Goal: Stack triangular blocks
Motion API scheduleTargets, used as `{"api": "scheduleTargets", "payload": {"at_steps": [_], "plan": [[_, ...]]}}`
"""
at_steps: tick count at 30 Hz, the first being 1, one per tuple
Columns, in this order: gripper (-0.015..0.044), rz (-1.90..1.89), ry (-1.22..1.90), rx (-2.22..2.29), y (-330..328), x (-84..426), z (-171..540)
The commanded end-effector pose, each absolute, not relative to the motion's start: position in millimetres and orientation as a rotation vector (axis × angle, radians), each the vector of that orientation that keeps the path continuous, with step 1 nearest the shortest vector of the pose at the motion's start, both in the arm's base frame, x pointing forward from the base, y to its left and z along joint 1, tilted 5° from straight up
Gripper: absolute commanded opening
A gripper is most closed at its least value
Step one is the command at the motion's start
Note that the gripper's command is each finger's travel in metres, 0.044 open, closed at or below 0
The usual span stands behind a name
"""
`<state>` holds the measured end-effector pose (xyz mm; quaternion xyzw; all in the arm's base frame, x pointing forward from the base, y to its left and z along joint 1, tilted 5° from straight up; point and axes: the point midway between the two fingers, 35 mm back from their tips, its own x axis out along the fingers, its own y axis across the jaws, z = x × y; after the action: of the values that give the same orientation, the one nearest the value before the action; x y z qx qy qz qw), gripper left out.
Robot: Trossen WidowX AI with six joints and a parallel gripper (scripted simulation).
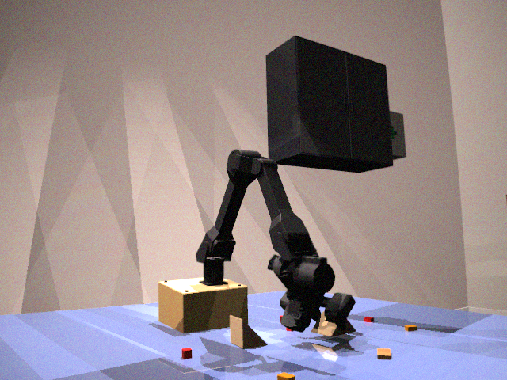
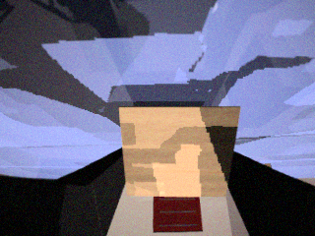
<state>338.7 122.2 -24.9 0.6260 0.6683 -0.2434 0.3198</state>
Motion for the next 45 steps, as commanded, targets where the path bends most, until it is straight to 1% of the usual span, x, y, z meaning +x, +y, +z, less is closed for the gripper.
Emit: {"api": "scheduleTargets", "payload": {"at_steps": [1, 14, 22, 25, 32, 45], "plan": [[0.0000, -0.615, 1.741, 1.646, 123, 344, -3], [0.0000, -0.618, 1.741, 1.648, 124, 334, 59], [0.0000, -0.619, 1.741, 1.648, 124, 333, 62], [0.0000, -0.676, 1.728, 1.615, 126, 331, 57], [0.0000, -0.897, 1.598, 1.484, 135, 328, 52], [0.0000, -1.136, 1.252, 1.305, 146, 326, 61]]}}
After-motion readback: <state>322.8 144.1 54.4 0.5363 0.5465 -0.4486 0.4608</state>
